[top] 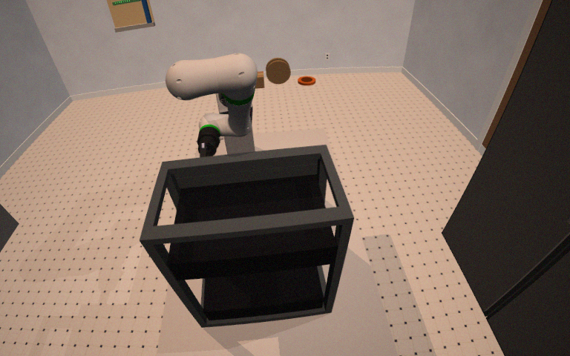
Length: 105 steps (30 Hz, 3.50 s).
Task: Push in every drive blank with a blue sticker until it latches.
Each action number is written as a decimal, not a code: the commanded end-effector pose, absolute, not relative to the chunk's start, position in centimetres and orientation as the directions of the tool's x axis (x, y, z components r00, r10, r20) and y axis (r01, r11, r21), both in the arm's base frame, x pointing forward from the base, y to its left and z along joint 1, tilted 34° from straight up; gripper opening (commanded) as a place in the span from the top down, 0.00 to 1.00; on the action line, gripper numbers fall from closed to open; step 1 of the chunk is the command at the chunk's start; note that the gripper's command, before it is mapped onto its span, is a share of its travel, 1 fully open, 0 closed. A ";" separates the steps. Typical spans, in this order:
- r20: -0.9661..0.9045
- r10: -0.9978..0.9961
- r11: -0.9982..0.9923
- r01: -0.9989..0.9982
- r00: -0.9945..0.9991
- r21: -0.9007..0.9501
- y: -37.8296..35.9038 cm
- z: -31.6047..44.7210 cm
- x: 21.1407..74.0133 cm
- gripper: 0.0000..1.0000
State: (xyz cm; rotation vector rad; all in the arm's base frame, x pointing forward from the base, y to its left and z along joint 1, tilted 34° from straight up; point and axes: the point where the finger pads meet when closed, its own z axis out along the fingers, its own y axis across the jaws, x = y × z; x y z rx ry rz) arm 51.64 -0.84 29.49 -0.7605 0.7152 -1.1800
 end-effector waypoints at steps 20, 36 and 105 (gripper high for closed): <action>-0.091 -0.969 0.202 0.529 0.229 -0.824 -0.7 30.1 52.5 1.00; -0.091 -0.969 0.202 0.529 0.229 -0.824 -0.6 30.7 53.3 1.00; -0.091 -0.969 0.202 0.529 0.229 -0.824 -0.4 31.3 54.3 1.00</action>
